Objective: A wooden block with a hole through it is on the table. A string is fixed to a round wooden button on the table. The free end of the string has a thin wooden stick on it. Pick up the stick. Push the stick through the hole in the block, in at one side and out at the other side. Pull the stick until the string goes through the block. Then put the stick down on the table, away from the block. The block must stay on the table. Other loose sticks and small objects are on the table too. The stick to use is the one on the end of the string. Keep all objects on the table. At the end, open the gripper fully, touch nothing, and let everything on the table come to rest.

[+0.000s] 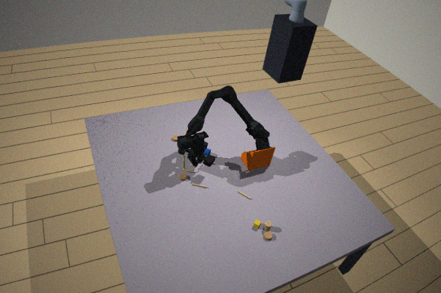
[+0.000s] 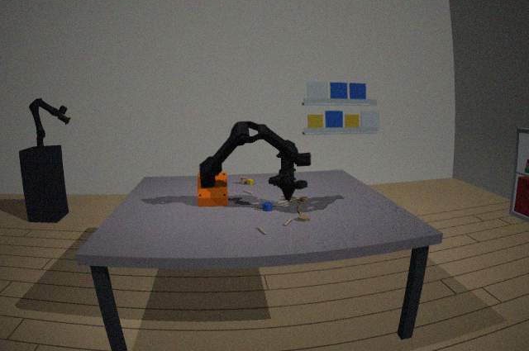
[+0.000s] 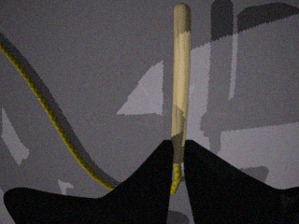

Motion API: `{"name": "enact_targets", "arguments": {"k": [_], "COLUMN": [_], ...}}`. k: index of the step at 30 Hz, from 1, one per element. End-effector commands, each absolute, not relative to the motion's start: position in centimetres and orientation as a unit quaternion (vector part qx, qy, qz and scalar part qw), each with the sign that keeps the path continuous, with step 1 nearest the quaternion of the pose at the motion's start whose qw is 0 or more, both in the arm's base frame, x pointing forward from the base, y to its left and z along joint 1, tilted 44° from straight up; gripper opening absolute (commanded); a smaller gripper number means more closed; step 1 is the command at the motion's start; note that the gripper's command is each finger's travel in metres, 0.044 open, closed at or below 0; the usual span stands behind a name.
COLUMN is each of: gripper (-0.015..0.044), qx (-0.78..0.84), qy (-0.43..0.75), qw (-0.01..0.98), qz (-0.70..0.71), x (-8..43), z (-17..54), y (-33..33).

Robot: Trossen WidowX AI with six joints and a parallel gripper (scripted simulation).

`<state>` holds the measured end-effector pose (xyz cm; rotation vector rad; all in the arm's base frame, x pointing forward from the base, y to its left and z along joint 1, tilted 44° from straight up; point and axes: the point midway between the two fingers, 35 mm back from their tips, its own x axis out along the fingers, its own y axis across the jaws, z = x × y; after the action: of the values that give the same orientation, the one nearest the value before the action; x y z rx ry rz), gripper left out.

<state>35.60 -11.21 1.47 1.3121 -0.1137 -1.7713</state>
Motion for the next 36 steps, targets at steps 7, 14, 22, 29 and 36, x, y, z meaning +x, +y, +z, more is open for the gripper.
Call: {"name": "enact_targets", "arguments": {"k": [7,14,22,29,36], "gripper": [0.0,0.0,0.0,0.0,0.0], "qx": [0.529,0.529,0.529,0.53,0.53], "qy": [-0.044,-0.044,-0.044,-0.044,-0.043], "qw": [0.452,0.452,0.452,0.452,0.452], "qz": [-0.717,-0.717,-0.717,-0.716,-0.716], "x": [34.4,33.6,32.7,31.9,31.7], "z": [2.0,2.3,2.7,3.0,3.0], "y": [-11.7,-12.0,-12.4,-12.7,-12.7]}}
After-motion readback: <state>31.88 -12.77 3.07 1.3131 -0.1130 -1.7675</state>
